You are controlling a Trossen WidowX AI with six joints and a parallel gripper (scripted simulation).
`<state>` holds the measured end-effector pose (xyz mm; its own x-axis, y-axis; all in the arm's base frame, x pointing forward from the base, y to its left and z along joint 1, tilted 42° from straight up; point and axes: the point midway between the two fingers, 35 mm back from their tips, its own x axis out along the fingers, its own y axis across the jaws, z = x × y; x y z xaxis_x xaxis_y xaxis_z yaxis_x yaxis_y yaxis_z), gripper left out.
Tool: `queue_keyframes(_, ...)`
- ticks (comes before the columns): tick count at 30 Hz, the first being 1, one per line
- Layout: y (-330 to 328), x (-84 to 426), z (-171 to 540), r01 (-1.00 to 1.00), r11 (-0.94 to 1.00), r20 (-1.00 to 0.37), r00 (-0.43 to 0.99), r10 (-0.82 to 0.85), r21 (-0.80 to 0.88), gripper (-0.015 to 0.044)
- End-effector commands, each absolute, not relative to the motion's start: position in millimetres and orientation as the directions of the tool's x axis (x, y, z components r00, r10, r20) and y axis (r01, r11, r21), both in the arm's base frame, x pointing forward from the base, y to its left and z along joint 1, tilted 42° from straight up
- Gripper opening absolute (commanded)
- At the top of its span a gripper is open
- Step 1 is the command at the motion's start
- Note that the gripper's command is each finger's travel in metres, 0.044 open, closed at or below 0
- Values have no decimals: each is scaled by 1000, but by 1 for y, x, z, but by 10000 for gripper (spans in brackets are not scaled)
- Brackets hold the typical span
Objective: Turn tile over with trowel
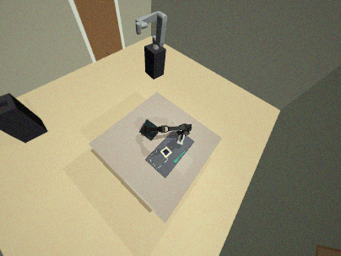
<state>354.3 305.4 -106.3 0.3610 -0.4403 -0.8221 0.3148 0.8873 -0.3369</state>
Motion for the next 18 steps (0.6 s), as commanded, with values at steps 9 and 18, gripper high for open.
queue_keyframes(9,305,357,-109,49,914,-823,417,-385,-403,300)
queue_keyframes(18,304,357,-112,-196,865,-822,462,-334,-462,300)
